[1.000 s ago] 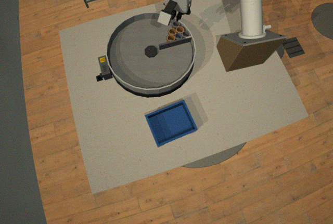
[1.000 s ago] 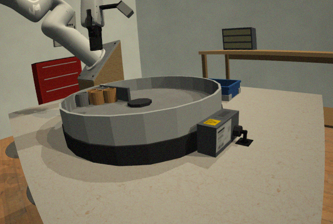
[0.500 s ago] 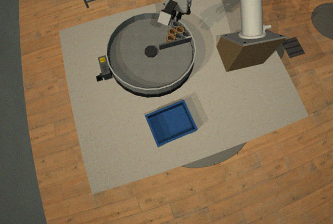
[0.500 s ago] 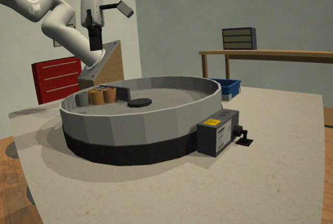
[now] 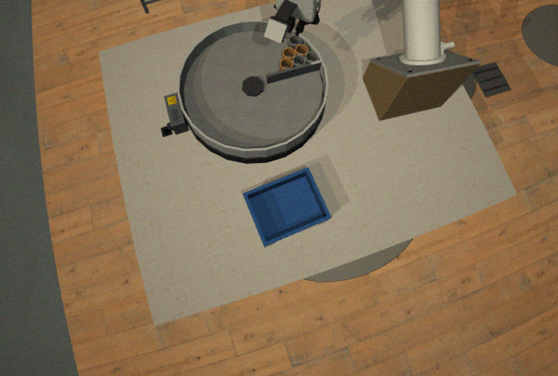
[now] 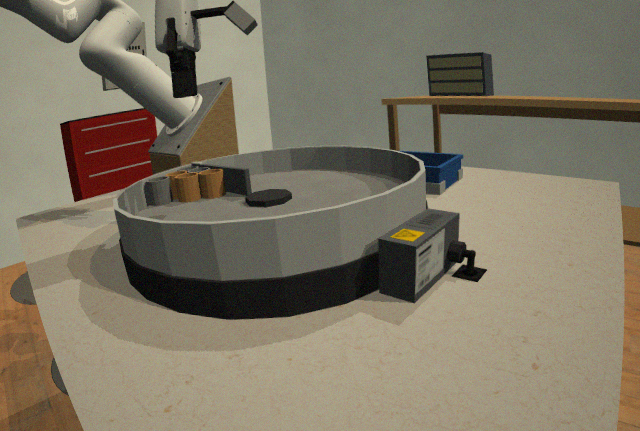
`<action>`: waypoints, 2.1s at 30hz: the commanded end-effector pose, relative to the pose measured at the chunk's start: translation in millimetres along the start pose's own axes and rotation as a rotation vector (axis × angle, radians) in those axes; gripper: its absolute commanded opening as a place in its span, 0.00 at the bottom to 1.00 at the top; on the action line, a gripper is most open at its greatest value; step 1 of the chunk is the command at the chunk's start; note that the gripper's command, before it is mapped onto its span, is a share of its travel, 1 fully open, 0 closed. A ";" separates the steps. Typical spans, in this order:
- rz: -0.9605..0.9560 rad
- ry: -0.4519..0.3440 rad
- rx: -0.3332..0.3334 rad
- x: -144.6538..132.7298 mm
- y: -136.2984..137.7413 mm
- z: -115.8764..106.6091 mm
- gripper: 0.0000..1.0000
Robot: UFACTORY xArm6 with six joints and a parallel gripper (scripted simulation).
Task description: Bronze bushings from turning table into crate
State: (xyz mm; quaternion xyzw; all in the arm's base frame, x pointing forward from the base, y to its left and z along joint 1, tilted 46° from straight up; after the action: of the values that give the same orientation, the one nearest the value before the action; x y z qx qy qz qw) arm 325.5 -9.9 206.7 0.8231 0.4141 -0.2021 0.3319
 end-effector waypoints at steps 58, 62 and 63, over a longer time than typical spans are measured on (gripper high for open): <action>0.003 -0.637 0.099 85.6 34.9 97.5 0.10; 0.003 -0.671 0.104 89.7 36.3 103.9 0.10; 0.003 -0.671 0.104 89.7 36.3 103.9 0.10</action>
State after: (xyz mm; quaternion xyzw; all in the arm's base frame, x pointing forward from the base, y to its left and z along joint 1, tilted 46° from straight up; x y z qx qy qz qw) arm 393.7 -47.8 99.3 0.7356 0.2836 -0.4636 0.4043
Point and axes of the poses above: the point where the finger pads meet when closed, its own z axis out along the fingers, its own y axis across the jaws, x = y × z, the point moved 10 cm from there along -z, back along the fingers, and after that the axes turned 9 degrees about -z, right-handed, at the moved point
